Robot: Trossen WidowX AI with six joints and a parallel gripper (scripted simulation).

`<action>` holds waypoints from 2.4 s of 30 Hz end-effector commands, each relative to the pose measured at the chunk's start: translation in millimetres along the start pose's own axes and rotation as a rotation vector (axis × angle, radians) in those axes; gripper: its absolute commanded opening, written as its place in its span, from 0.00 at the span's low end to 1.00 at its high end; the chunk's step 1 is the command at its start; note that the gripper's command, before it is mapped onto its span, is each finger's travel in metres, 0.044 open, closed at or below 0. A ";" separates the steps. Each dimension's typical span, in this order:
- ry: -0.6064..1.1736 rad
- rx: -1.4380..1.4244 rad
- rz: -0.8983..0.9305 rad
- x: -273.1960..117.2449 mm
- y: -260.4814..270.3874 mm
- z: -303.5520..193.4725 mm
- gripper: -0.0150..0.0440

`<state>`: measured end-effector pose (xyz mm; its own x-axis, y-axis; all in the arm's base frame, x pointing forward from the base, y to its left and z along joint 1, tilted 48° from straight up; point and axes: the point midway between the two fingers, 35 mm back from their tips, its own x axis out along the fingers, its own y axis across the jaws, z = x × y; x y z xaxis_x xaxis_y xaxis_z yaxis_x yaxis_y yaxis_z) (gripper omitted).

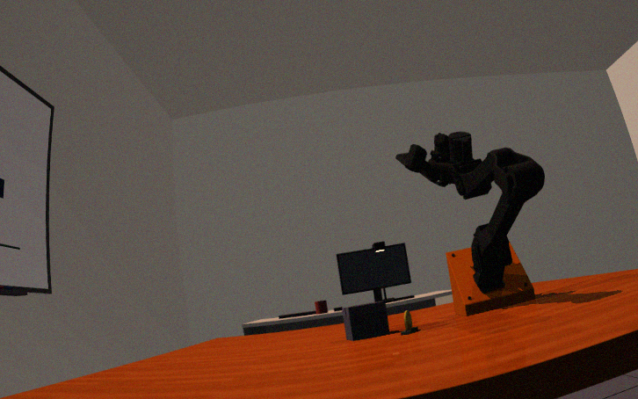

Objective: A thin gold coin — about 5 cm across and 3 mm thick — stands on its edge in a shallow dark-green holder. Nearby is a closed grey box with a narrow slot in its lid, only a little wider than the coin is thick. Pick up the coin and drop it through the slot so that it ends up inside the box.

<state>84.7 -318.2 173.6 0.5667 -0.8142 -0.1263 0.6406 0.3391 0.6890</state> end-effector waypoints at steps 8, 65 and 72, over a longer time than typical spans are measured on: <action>0.381 -0.281 0.071 28.6 28.8 -75.2 0.58; 1.481 -1.216 1.796 -188.9 179.3 -274.7 0.53; 1.480 -1.216 1.796 -195.9 175.7 -287.5 0.53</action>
<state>235.8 29.8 119.9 0.0901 0.7369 -0.6699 -0.9017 0.3459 0.2592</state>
